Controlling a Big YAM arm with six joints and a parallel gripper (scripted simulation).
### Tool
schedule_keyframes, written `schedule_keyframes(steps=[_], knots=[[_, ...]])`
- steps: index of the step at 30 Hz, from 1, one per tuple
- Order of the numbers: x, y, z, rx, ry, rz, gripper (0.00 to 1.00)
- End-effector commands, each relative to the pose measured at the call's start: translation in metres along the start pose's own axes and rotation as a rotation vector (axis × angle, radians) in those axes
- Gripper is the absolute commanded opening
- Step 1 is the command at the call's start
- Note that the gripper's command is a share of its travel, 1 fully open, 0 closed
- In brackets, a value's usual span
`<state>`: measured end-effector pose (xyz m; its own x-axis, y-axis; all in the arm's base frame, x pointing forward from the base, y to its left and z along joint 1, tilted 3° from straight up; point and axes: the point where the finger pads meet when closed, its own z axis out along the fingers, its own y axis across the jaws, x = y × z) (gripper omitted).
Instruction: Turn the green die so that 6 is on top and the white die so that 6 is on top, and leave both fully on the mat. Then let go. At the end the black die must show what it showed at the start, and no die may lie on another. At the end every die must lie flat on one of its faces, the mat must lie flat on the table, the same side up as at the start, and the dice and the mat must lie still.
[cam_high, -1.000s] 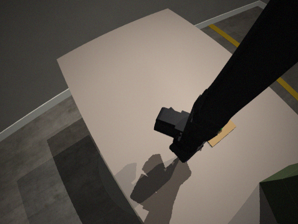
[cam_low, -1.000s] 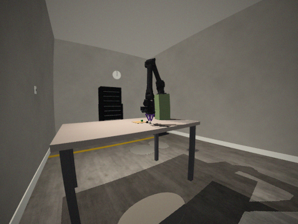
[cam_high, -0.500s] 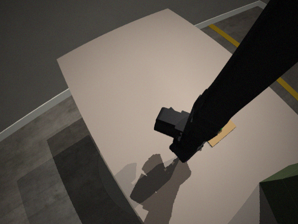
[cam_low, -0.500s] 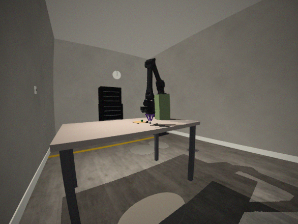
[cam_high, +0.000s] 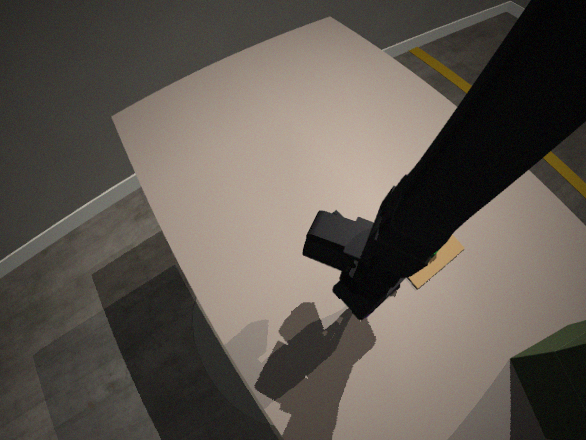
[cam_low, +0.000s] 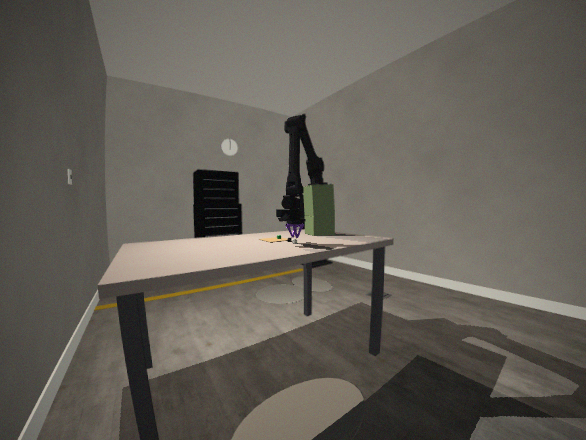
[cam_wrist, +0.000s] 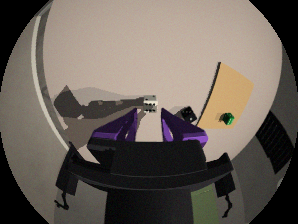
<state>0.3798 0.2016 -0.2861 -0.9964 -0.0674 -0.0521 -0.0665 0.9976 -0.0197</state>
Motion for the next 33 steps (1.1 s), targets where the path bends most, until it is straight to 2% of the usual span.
schedule_keyframes(steps=[1,33], knots=[[-0.0024,-0.0053,0.005,-0.004,-0.003,0.005,0.33],[-0.0013,-0.0062,0.0051,-0.003,-0.001,0.006,0.33]])
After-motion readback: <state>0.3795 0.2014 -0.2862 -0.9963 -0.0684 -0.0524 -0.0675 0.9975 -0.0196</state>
